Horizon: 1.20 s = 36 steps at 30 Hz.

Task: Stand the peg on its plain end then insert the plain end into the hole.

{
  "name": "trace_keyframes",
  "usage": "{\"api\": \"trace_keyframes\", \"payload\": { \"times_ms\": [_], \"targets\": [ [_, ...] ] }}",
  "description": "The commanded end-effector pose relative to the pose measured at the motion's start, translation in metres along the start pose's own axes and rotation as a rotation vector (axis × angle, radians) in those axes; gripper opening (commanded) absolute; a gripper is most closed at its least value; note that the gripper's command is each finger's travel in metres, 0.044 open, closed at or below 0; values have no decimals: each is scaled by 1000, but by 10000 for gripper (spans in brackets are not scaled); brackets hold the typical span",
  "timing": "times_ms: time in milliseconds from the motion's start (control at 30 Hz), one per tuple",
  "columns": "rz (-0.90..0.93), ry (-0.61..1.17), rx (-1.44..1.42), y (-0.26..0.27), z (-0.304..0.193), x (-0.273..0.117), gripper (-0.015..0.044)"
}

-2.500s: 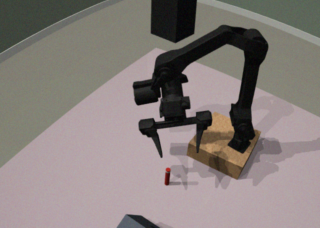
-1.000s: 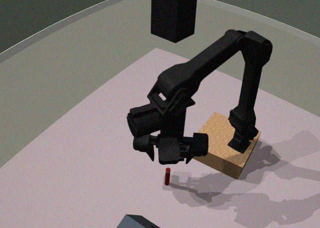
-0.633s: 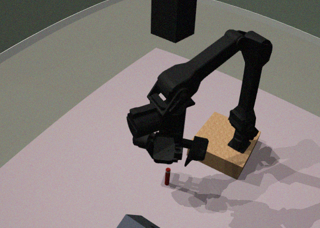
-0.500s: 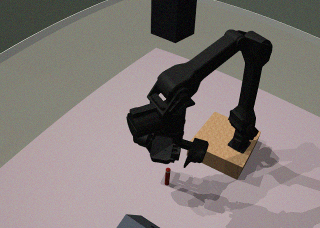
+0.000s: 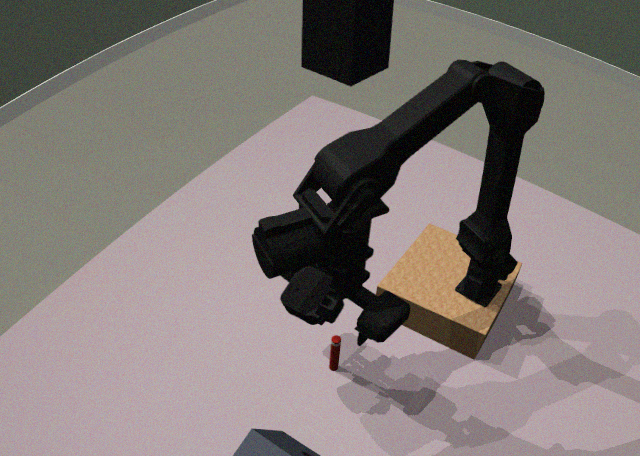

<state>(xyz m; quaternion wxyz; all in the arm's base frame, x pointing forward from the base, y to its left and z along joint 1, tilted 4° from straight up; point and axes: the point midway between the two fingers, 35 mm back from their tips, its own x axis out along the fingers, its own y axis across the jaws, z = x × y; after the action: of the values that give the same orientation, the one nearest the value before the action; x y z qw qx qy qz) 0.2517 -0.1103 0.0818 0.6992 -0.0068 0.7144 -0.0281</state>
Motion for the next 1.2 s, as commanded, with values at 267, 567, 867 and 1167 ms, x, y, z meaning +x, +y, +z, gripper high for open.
{"api": "trace_keyframes", "payload": {
  "times_ms": [267, 567, 867, 1167],
  "targets": [
    [6, -2, 304, 1, 0, 3, 440],
    [5, 0, 529, 1, 0, 4, 440],
    [4, 2, 753, 1, 0, 5, 440],
    [2, 4, 978, 1, -1, 7, 440]
  ]
}}
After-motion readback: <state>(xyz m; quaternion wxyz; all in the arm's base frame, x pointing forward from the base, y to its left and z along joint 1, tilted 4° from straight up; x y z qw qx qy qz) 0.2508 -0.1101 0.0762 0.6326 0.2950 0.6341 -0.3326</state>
